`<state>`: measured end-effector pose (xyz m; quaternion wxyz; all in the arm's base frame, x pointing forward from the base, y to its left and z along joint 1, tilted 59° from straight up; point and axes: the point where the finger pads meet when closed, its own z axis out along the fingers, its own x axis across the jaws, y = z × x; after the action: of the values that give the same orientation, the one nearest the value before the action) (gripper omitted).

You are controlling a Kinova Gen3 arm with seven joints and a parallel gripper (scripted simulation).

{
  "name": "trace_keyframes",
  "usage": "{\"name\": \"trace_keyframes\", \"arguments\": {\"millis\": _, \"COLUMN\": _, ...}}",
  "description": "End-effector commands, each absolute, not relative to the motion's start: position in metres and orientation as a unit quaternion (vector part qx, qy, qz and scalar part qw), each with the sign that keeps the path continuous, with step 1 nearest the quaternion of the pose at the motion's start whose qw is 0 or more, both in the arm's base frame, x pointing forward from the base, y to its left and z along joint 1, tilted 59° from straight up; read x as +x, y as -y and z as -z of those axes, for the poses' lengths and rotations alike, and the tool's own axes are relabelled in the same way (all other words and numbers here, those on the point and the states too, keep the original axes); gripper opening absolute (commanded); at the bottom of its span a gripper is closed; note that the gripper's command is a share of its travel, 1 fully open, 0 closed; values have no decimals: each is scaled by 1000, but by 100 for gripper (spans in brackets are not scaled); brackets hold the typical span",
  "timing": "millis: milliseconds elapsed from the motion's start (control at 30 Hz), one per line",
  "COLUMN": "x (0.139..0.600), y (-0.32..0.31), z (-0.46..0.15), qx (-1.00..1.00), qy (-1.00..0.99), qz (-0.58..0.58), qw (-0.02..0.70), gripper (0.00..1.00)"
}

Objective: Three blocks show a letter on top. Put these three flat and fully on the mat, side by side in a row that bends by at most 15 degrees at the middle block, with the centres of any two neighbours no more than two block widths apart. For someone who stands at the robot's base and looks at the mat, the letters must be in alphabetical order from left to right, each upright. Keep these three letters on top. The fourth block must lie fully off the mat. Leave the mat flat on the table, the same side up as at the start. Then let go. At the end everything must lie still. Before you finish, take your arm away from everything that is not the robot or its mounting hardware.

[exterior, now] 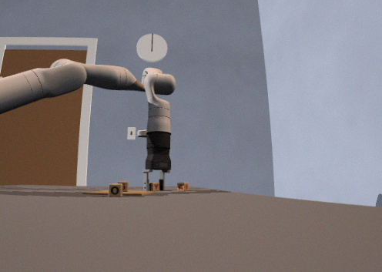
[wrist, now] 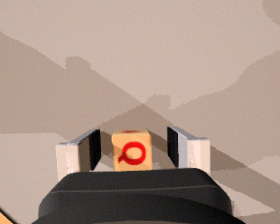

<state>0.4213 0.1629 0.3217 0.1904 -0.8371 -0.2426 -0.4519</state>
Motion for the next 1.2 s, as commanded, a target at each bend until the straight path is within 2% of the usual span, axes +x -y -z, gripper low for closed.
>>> {"name": "trace_keyframes", "arguments": {"millis": 0, "x": 423, "y": -162, "z": -322, "qx": -836, "qy": 245, "qz": 454, "qw": 187, "gripper": 100}}
{"name": "trace_keyframes", "arguments": {"millis": 33, "x": 423, "y": -162, "z": -322, "qx": -836, "qy": 245, "qz": 454, "qw": 187, "gripper": 100}}
{"name": "trace_keyframes", "arguments": {"millis": 67, "x": 423, "y": -162, "z": -322, "qx": -836, "qy": 245, "qz": 454, "qw": 187, "gripper": 79}}
{"name": "trace_keyframes", "arguments": {"millis": 600, "x": 423, "y": -162, "z": -322, "qx": -836, "qy": 245, "qz": 454, "qw": 187, "gripper": 79}}
{"name": "trace_keyframes", "arguments": {"millis": 633, "x": 423, "y": -162, "z": -322, "qx": -836, "qy": 245, "qz": 454, "qw": 187, "gripper": 49}}
{"name": "trace_keyframes", "arguments": {"millis": 1167, "x": 423, "y": -162, "z": -322, "qx": -836, "qy": 245, "qz": 454, "qw": 187, "gripper": 49}}
